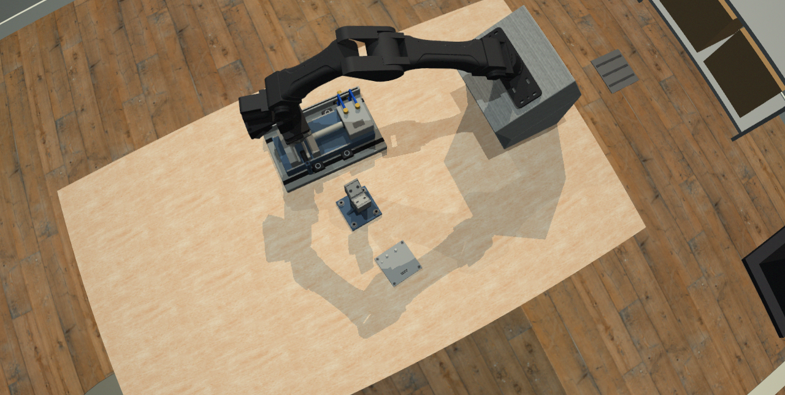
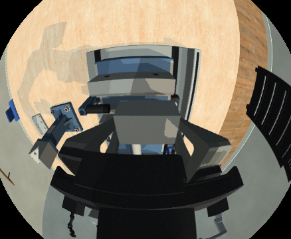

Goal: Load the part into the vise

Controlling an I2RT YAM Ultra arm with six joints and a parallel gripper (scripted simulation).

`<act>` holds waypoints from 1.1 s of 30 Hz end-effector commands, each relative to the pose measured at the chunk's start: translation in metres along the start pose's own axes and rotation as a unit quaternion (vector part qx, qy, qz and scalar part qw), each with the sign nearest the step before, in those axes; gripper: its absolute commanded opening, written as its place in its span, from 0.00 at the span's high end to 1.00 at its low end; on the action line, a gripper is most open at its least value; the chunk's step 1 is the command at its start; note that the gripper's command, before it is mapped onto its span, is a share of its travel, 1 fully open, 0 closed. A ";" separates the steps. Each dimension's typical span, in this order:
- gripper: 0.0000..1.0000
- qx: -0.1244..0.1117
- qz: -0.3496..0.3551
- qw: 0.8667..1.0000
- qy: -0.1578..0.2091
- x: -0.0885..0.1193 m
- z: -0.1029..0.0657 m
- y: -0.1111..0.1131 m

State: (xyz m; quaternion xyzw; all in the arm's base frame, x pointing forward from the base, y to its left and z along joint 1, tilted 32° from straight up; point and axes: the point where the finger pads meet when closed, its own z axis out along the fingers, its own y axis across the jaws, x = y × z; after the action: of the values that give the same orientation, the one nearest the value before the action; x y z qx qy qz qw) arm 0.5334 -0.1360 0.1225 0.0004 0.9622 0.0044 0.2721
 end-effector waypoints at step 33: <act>1.00 0.009 -0.003 0.999 -0.031 -0.020 -0.014 -0.001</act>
State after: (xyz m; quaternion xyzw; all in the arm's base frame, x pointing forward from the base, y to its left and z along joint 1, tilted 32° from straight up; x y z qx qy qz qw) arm 0.5340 -0.1361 0.1194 0.0009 0.9627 0.0048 0.2704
